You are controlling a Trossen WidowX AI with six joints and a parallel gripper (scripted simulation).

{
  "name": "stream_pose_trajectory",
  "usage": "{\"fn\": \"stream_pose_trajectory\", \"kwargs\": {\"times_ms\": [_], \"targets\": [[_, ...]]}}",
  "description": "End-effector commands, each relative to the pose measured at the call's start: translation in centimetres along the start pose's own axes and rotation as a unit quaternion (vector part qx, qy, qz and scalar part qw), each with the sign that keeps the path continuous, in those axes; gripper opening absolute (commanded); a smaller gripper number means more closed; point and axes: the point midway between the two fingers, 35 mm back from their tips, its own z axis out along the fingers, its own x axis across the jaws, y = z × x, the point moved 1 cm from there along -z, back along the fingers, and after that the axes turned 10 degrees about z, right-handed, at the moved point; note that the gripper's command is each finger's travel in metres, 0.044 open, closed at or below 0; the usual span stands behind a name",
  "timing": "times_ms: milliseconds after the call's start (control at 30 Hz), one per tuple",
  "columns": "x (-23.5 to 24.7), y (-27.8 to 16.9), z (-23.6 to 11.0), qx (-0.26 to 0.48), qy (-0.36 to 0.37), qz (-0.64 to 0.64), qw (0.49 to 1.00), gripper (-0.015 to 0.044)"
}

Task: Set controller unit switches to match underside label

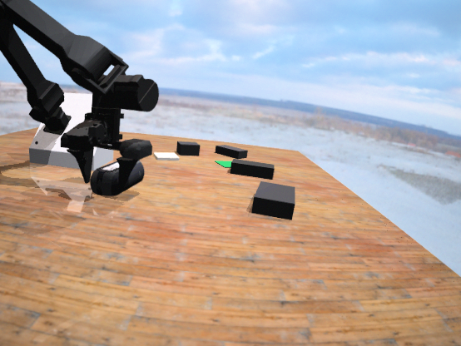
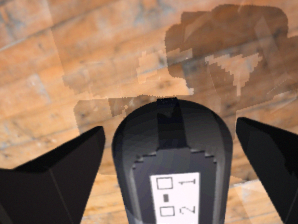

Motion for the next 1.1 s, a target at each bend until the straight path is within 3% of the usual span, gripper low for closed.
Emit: {"fn": "stream_pose_trajectory", "kwargs": {"times_ms": [0, 233, 467, 1067], "targets": [[0.0, 0.0, 0.0, 0.000, 0.000, 0.000, 1.000, 0.0440], [0.0, -0.2, -0.1, 0.001, -0.001, 0.000, 1.000, 0.0440], [-1.1, -5.8, -3.9, 0.003, -0.002, -0.001, 1.000, 0.0440], [-1.1, -6.0, -4.0, 0.002, -0.002, -0.001, 1.000, 0.0440]]}}
